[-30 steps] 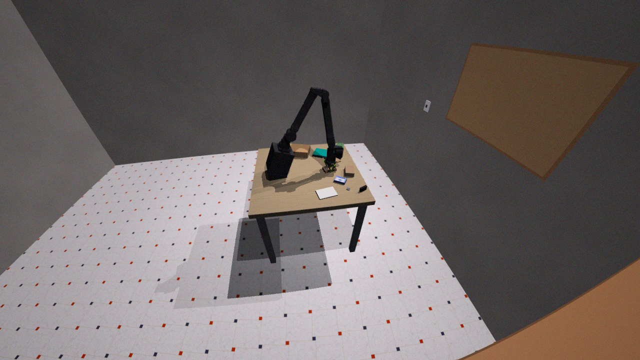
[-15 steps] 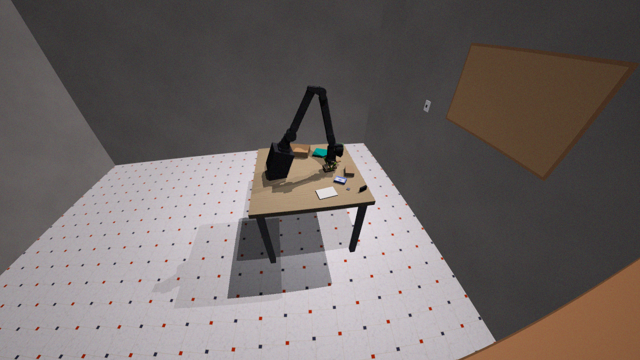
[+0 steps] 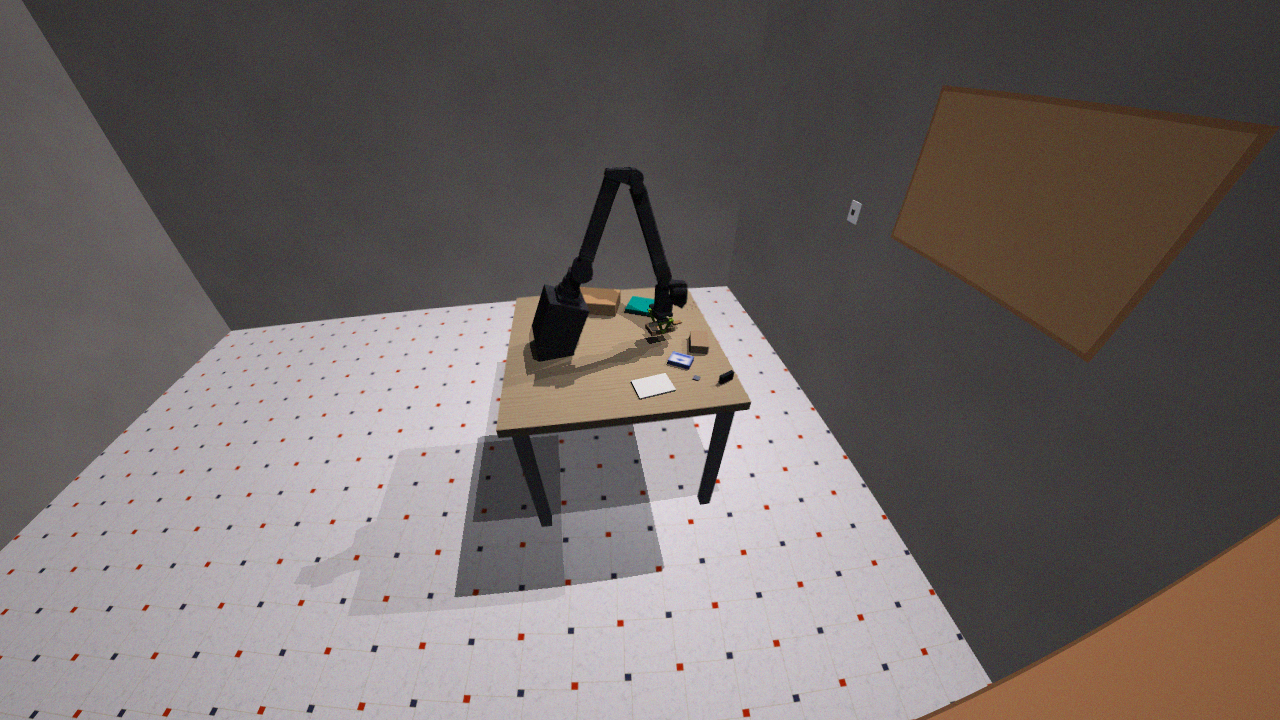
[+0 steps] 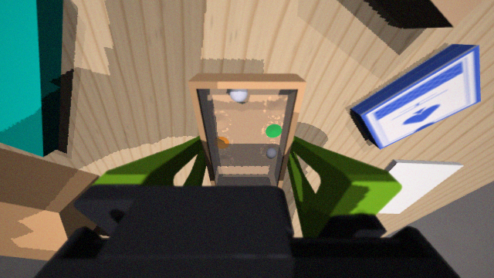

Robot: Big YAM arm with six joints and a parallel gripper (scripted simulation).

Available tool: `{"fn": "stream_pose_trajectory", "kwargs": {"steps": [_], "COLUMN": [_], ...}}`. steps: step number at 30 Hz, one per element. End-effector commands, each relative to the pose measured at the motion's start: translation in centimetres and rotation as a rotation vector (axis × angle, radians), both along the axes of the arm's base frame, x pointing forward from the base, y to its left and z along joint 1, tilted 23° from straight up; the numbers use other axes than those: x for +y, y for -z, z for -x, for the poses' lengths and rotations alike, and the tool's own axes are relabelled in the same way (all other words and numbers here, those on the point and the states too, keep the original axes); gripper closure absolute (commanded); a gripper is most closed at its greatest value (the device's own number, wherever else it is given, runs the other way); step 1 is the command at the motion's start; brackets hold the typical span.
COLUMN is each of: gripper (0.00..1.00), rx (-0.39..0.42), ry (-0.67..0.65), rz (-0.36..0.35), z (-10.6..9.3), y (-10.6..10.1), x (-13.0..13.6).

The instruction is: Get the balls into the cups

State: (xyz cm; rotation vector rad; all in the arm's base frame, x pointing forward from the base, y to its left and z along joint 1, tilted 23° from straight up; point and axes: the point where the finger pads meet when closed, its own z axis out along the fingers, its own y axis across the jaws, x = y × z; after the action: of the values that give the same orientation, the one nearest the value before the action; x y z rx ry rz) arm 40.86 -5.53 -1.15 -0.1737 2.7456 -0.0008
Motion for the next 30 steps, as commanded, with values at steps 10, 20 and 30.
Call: {"fn": "stream_pose_trajectory", "kwargs": {"steps": [10,20,30], "gripper": [0.31,0.31,0.31], "rx": [-0.023,-0.025,-0.033], "ry": [0.007,0.007,0.008], "rz": [0.005,0.005,0.006], "z": [0.6,0.7,0.4], "y": [-2.6,-2.8,-3.1], "x": [-0.8,-0.8,-0.8]}}
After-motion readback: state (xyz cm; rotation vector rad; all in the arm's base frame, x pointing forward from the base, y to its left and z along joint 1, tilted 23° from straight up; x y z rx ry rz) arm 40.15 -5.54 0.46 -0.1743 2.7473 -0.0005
